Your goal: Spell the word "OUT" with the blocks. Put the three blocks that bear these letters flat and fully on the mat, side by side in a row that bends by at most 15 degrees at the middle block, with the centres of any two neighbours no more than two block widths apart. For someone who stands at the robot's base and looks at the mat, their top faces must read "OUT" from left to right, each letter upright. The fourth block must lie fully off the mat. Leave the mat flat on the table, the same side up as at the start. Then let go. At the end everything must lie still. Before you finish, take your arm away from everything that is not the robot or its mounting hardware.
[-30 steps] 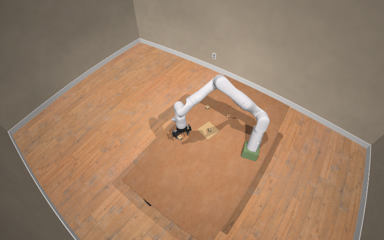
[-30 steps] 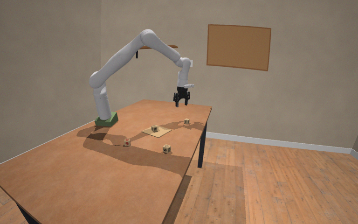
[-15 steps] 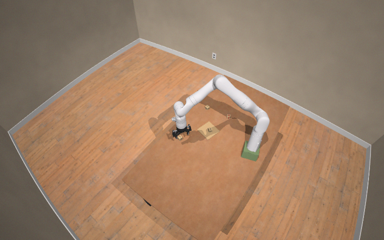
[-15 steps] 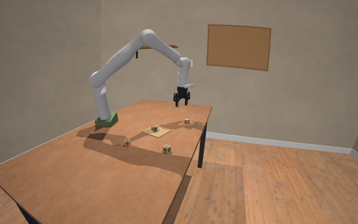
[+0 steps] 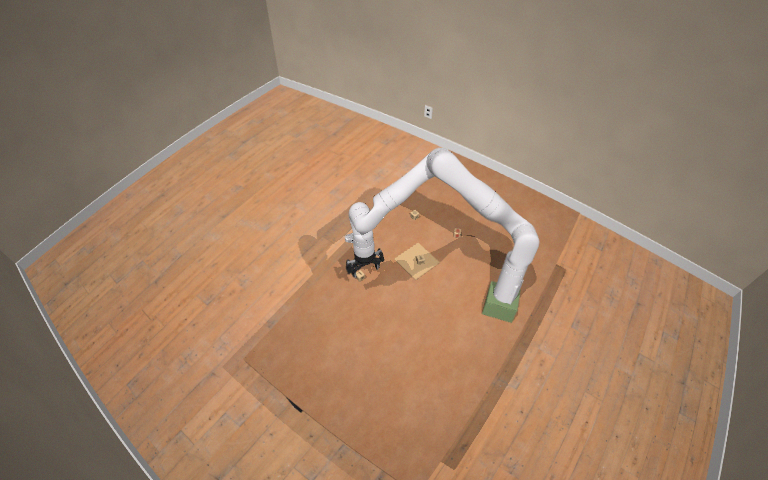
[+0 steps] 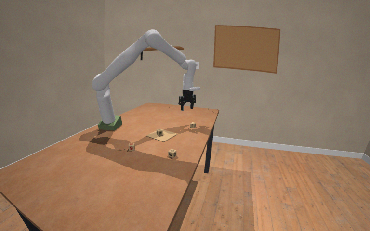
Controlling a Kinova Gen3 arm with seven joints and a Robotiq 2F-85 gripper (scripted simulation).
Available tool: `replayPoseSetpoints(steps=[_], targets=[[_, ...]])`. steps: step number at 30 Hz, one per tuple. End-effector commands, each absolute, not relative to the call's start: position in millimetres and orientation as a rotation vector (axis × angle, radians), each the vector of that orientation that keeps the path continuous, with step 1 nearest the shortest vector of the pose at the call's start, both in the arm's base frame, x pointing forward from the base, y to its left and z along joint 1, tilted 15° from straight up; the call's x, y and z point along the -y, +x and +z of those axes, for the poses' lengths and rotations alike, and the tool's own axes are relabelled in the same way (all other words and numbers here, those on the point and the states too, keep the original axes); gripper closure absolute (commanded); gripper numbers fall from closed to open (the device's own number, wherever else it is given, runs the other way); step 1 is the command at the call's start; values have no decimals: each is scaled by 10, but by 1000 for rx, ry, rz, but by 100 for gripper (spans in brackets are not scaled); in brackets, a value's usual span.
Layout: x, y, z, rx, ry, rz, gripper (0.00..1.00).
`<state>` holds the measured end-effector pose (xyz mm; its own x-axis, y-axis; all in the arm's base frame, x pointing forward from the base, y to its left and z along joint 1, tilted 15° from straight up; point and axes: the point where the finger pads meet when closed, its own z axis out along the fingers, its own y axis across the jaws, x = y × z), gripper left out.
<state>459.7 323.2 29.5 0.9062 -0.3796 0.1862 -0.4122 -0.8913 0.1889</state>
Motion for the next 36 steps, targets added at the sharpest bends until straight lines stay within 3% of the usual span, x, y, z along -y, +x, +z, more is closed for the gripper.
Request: replayPoseSetpoints(steps=[1,10,20,27,36], targets=[[-3129,4573,361,600,2847,218,0],[-2629,4356,505,592,2851,230,0],[-1619,3704,709,593,2850,227,0],[-1258,3399,761,599,2846,218,0],[-1258,3399,761,599,2846,218,0]])
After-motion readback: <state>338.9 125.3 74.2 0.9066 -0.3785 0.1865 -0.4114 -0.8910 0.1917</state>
